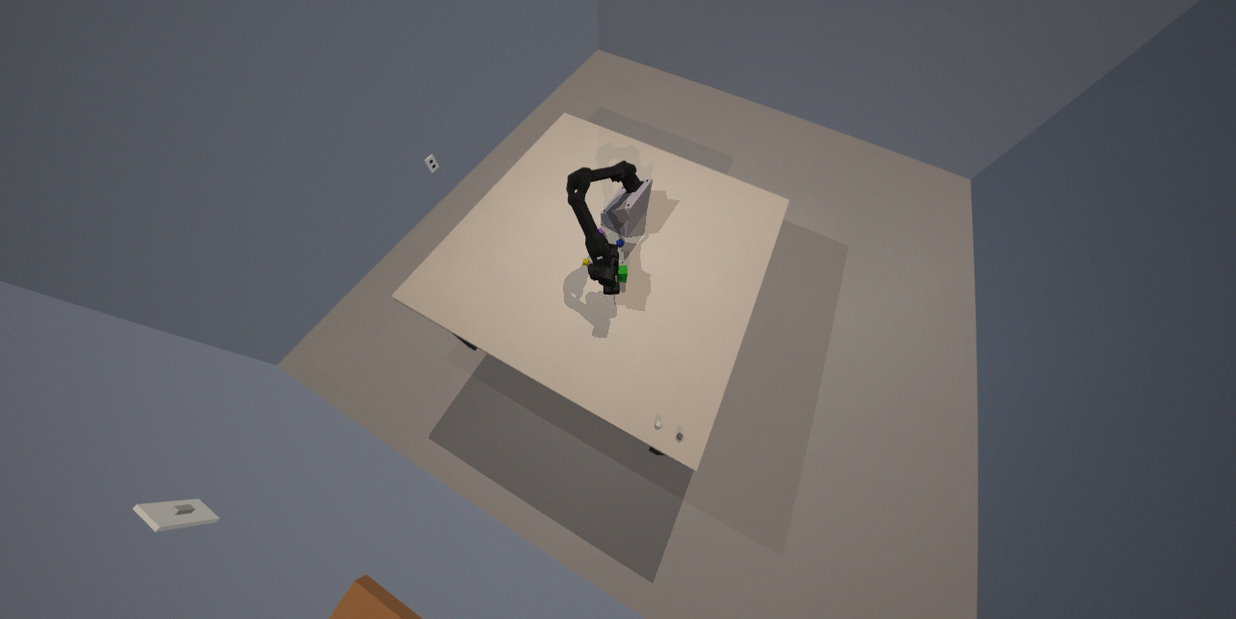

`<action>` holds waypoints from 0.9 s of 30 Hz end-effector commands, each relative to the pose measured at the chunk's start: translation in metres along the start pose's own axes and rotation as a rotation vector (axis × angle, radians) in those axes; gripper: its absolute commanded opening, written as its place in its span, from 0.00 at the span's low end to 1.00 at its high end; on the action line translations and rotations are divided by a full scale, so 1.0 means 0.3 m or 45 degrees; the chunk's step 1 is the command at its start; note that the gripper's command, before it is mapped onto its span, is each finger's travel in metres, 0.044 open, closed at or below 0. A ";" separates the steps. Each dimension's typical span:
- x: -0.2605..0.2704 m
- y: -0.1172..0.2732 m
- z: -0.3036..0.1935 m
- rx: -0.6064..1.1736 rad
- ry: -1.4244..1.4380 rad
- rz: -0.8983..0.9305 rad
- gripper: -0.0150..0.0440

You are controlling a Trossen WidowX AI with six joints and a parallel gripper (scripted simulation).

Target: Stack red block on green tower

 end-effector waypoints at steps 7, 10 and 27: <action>0.000 0.000 0.002 0.000 0.000 0.000 0.78; 0.000 0.000 0.002 0.000 0.000 0.000 0.64; 0.001 0.073 0.000 -0.003 0.002 0.001 0.25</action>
Point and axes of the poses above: the point midway between the two fingers, 35 mm back from their tips, its own y axis back along the fingers, its own x axis across the jaws, z = x × y, the point moved 3 cm from there along y, back along the fingers, and after that the axes turned 13 degrees about -y, right-handed, at the moved point
